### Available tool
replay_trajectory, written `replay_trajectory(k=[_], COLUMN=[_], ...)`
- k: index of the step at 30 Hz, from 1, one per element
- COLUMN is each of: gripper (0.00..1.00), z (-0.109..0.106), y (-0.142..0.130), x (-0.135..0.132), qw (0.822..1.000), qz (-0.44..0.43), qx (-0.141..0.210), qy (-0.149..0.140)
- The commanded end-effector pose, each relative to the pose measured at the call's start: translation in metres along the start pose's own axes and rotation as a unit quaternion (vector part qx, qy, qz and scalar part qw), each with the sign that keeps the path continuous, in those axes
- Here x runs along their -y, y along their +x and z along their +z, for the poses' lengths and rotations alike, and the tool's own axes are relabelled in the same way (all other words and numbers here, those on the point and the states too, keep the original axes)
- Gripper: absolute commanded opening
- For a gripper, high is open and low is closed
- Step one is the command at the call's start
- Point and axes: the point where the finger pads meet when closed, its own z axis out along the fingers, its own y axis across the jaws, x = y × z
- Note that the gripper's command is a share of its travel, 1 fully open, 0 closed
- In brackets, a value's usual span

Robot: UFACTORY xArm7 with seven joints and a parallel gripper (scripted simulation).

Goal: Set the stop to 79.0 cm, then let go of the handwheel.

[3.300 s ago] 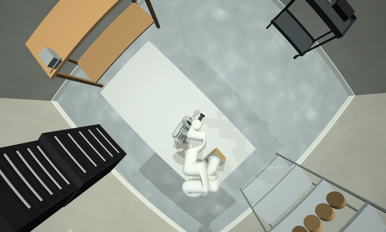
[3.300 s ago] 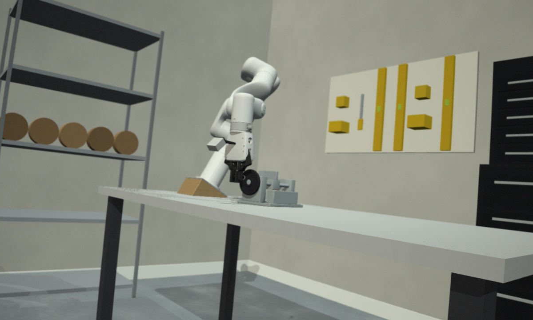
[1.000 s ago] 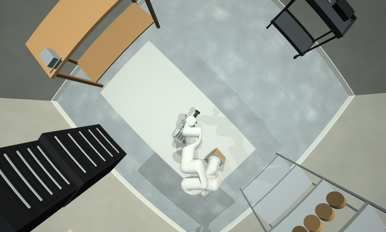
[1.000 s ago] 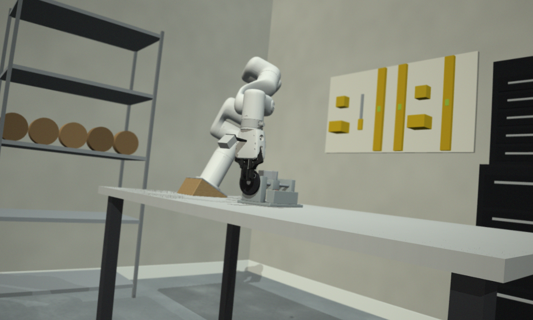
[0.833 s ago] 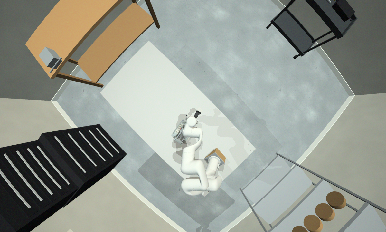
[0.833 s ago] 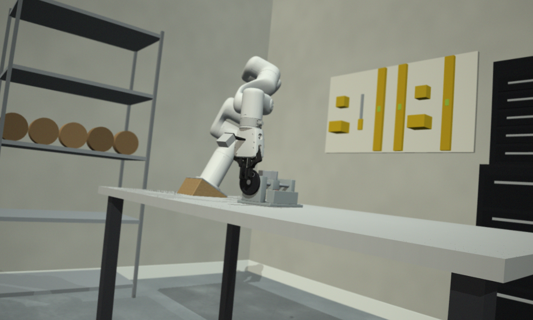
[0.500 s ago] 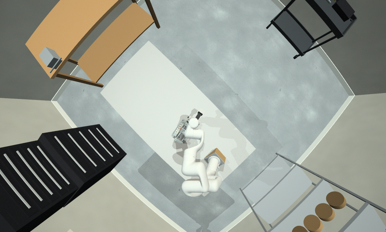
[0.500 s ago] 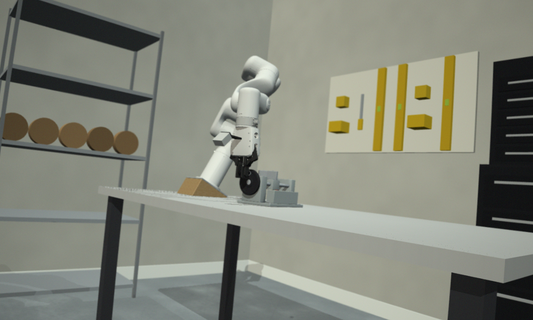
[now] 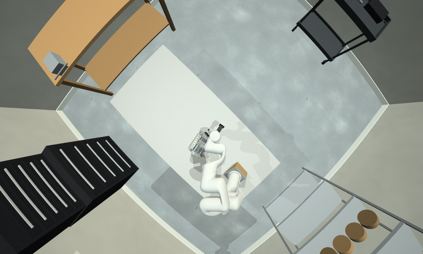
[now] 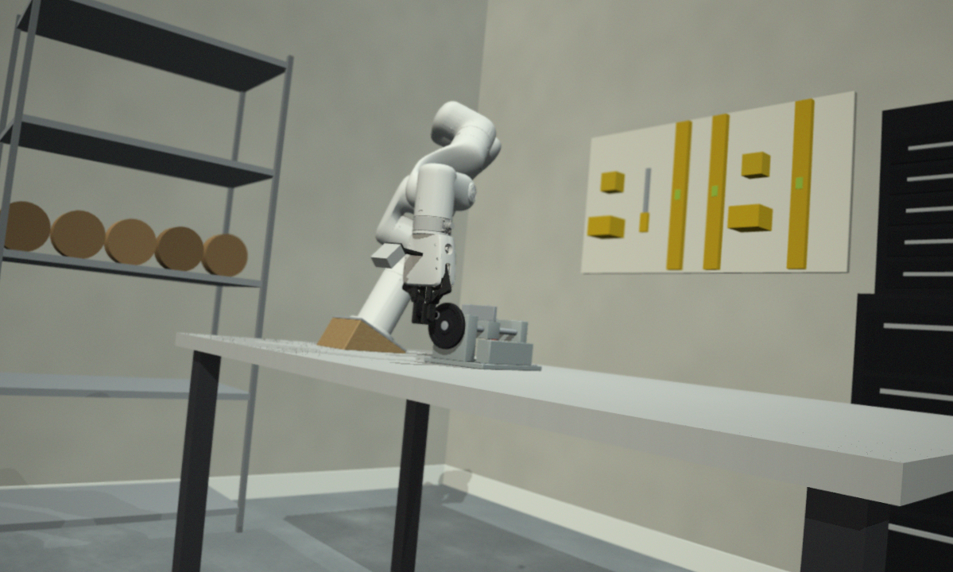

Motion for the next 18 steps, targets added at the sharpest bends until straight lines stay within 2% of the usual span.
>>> replay_trajectory(k=[1, 18], gripper=[0.06, 0.06], z=[0.007, 0.032], y=[0.001, 0.002], x=[-0.004, -0.003], qw=[1.0, 1.0], qz=[0.0, 0.0], qx=[-0.002, -0.002], qy=[0.003, 0.003])
